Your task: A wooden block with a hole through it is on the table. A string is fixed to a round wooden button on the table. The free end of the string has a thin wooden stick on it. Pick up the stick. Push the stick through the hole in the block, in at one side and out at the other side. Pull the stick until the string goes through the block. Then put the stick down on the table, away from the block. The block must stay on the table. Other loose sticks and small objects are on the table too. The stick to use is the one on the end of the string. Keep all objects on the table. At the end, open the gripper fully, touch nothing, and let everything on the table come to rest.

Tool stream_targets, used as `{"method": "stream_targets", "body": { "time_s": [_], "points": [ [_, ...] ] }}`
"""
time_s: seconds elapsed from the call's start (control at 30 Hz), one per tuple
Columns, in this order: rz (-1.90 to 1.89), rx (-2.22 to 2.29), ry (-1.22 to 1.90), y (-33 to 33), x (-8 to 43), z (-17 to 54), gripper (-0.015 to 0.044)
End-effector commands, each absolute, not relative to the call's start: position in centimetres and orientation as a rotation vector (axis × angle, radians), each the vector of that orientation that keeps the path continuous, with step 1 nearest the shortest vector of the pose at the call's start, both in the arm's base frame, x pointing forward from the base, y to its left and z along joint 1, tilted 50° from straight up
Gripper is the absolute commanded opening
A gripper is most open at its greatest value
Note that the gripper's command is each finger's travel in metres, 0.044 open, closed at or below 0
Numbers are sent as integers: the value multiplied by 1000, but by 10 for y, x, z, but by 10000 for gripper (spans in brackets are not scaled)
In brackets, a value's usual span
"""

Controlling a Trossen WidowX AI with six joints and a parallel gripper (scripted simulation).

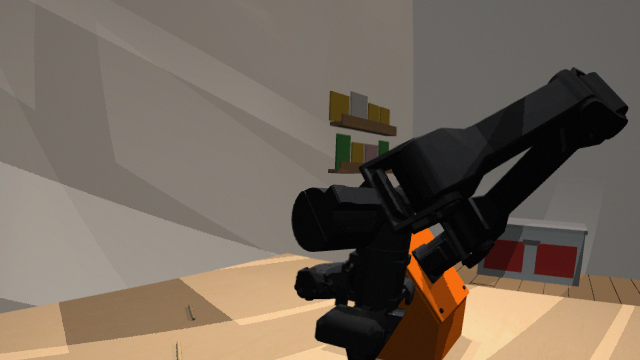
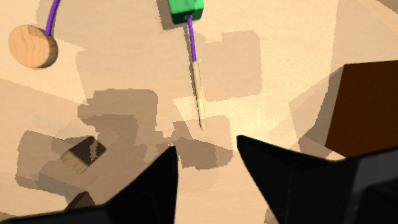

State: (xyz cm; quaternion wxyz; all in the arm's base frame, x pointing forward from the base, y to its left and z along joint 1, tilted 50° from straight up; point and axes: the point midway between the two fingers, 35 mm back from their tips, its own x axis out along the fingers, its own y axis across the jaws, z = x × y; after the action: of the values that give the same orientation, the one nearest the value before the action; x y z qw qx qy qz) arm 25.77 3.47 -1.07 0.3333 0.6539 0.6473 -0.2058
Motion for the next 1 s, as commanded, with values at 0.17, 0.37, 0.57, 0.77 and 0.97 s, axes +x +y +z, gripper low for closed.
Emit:
{"method": "stream_targets", "body": {
  "time_s": [0.17, 0.37, 0.57, 0.77, 0.97],
  "points": [
    [-538, 1708, 1688, 33, 258, -10, 394],
    [-535, 1703, 1690, 14, 257, 7, 440],
    [-538, 1713, 1686, 15, 257, 5, 440],
    [-538, 1713, 1686, 15, 257, 5, 440],
    [-538, 1713, 1686, 15, 257, 5, 440]
  ]
}}
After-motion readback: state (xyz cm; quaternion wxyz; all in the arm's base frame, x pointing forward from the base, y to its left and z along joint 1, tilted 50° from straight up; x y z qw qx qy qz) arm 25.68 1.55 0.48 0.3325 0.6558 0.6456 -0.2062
